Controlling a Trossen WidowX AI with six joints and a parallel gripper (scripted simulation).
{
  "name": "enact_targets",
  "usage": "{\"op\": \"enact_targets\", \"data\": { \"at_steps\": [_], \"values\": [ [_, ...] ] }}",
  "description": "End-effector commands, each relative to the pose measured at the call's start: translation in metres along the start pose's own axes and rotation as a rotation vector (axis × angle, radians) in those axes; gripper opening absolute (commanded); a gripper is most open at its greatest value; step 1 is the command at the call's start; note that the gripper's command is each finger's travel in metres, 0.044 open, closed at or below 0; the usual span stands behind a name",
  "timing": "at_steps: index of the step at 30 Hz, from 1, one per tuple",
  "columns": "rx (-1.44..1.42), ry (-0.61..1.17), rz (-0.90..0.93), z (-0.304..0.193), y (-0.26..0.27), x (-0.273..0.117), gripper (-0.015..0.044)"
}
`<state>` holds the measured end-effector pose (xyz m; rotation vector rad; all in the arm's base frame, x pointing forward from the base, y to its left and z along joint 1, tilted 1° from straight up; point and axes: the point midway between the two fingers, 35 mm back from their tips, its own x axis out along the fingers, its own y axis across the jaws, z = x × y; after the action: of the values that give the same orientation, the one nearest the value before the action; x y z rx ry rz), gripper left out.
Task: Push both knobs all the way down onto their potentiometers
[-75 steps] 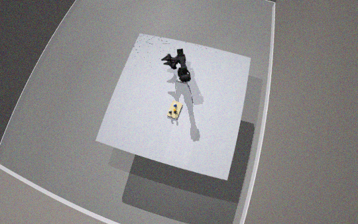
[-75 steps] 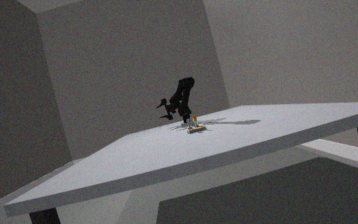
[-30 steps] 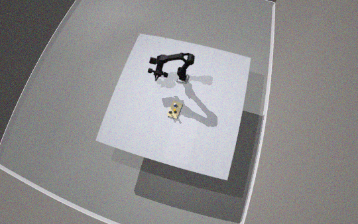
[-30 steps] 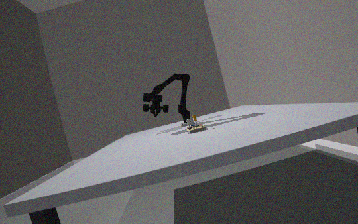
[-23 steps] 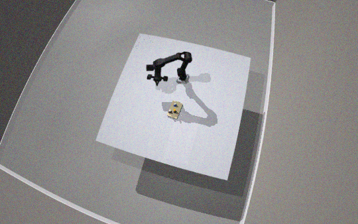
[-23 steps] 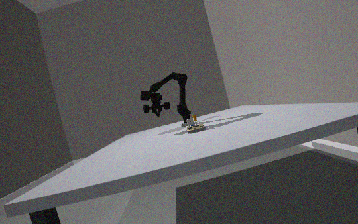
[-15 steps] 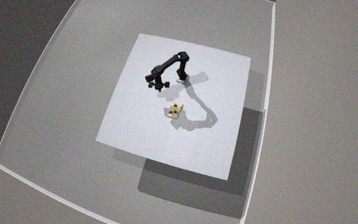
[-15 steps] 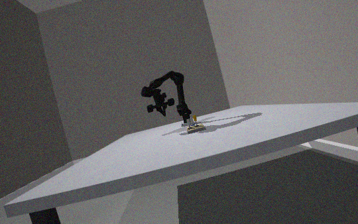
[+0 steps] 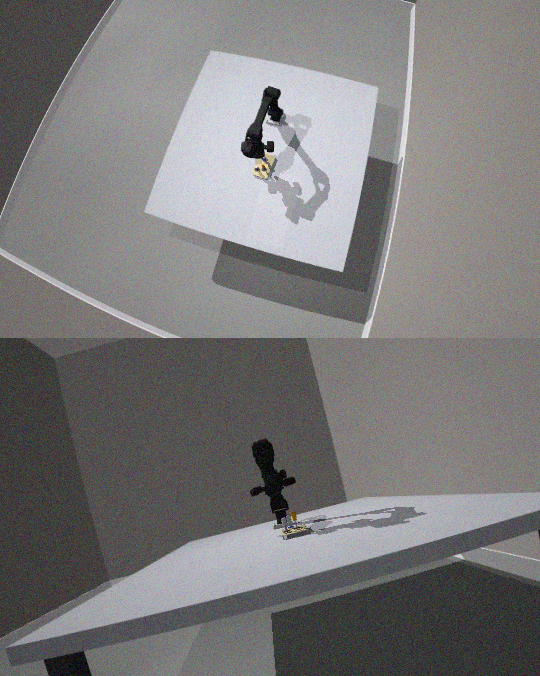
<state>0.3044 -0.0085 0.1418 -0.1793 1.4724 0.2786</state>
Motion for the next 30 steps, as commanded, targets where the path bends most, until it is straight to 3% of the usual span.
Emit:
{"op": "enact_targets", "data": {
  "at_steps": [1, 30],
  "values": [
    [0.002, 0.059, -0.044, 0.01, 0.024, 0.001, 0.0],
    [0.002, 0.062, -0.047, 0.008, 0.024, 0.042, 0.0]
  ]
}}
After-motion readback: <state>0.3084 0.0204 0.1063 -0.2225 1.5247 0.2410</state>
